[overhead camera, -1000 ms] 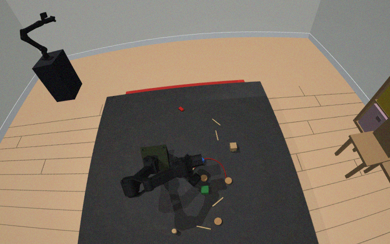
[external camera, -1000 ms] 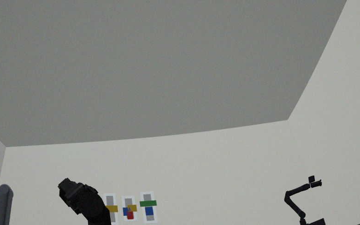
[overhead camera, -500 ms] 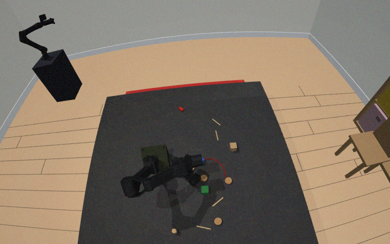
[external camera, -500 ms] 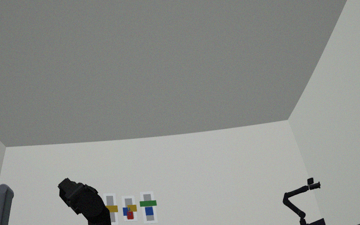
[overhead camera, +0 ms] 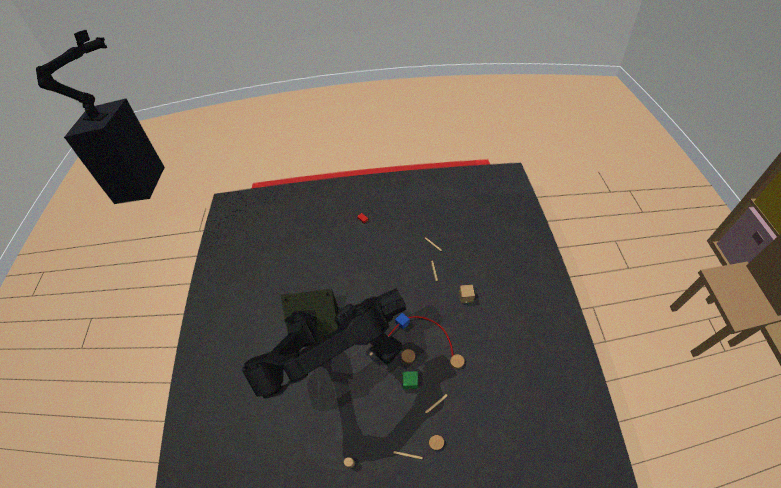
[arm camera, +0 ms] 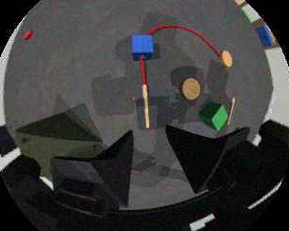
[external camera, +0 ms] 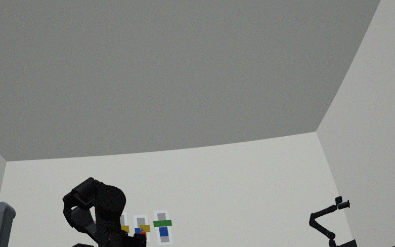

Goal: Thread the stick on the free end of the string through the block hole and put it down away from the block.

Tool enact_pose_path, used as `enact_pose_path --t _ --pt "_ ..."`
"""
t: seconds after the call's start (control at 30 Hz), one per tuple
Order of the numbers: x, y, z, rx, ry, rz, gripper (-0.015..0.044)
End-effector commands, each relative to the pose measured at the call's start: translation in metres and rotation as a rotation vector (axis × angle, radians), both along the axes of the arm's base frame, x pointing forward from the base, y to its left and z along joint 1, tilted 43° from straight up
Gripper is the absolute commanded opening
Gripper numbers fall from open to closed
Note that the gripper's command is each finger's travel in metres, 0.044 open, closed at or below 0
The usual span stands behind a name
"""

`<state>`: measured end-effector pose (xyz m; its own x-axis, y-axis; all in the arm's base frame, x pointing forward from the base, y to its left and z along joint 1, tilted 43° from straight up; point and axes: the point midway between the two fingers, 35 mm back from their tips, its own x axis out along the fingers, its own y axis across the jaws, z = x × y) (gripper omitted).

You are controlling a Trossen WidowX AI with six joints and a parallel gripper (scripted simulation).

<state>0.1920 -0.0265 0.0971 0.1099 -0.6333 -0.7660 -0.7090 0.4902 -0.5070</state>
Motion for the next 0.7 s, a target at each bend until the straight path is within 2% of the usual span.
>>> enact_pose_path --t 0.0,0.1,0.3,0.4,0.67 --pt "-0.006 0.018 0.019 -0.001 0.011 -0.001 0.021" --pt "-0.006 0.018 0.019 -0.001 0.011 -0.001 0.021" --pt "-0.003 0.016 0.017 0.003 -0.004 0.012 0.0368" --pt "-0.004 0.029 0.031 0.004 -0.004 0.008 0.044" --pt "-0.004 0.032 0.036 0.005 -0.014 0.015 0.044"
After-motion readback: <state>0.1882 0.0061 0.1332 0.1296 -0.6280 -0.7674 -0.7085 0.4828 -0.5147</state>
